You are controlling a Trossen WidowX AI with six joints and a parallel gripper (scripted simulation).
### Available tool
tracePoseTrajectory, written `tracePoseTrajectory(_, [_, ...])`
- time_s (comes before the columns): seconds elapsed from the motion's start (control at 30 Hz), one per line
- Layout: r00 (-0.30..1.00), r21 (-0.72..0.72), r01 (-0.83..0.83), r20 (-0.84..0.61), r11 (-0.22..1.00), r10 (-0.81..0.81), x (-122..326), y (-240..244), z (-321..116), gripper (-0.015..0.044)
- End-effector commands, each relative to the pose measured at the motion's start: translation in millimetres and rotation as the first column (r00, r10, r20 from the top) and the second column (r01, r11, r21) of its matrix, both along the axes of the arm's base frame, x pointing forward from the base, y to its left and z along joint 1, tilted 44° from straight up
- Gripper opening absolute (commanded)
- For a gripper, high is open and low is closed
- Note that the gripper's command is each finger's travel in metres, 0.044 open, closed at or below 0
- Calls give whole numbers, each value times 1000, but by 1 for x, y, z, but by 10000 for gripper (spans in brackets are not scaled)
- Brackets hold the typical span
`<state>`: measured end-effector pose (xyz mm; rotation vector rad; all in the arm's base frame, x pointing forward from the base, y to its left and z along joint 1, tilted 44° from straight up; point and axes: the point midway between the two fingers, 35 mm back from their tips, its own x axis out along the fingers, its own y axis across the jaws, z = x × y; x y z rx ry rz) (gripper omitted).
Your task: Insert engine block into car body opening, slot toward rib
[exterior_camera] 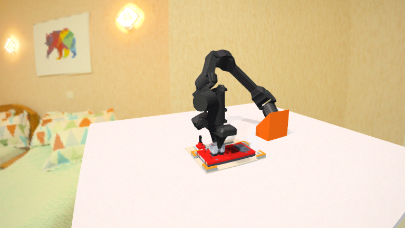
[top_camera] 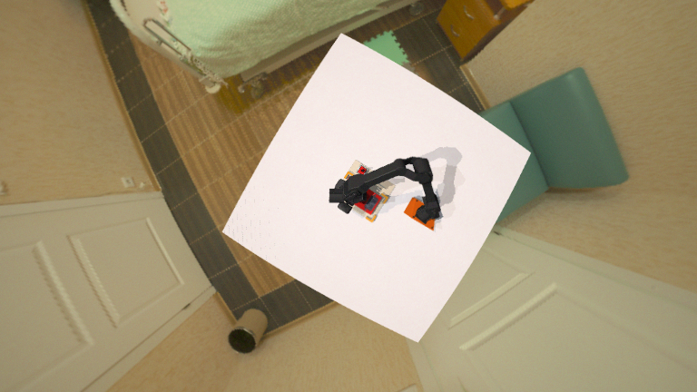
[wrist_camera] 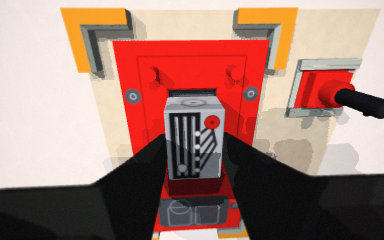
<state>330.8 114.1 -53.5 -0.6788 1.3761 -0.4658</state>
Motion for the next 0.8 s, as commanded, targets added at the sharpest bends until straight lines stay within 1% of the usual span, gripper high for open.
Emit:
tracePoseTrajectory(0.0, [1000, -4, -5, -1, 1000, 5, 0, -1, -1, 160])
tracePoseTrajectory(0.77, [1000, -4, -9, -4, 1000, 8, 1, -3, -4, 160])
